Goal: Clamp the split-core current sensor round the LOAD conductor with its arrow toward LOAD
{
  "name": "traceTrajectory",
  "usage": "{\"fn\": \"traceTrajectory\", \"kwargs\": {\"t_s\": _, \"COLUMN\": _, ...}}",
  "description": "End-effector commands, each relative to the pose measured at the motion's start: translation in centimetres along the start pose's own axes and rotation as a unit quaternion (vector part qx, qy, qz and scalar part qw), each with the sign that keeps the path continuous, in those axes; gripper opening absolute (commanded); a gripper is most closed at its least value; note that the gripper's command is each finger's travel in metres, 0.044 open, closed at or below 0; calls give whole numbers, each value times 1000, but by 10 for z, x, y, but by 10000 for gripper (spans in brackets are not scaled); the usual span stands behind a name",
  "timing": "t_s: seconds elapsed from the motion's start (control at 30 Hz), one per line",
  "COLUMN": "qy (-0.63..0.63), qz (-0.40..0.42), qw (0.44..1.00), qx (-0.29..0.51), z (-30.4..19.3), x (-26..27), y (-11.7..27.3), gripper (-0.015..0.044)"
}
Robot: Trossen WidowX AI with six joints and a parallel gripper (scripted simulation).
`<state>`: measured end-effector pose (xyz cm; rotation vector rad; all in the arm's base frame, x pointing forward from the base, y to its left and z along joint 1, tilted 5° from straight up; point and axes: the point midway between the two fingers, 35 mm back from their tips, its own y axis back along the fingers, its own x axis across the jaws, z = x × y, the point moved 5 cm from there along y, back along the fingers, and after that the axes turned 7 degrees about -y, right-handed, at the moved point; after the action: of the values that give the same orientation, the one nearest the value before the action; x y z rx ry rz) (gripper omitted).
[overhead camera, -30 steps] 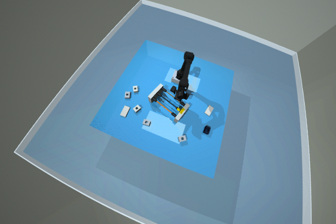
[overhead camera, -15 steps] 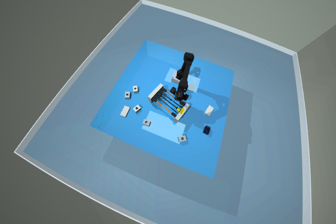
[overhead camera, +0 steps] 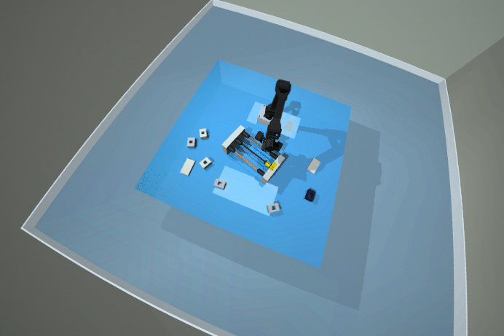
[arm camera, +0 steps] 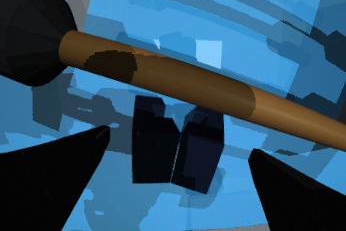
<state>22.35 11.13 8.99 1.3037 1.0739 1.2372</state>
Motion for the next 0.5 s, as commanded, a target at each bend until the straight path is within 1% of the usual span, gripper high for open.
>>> {"fn": "traceTrajectory", "kwargs": {"t_s": 0.0, "qy": -2, "qz": -5, "qw": 1000, "qx": 5, "z": -2, "x": -2, "y": -4, "gripper": 440}}
{"fn": "traceTrajectory", "kwargs": {"t_s": 0.23, "qy": 0, "qz": 0, "qw": 1000, "qx": 0, "z": 0, "x": 0, "y": 0, "gripper": 256}}
{"fn": "traceTrajectory", "kwargs": {"t_s": 0.47, "qy": 0, "qz": 0, "qw": 1000, "qx": 0, "z": 0, "x": 0, "y": 0, "gripper": 210}}
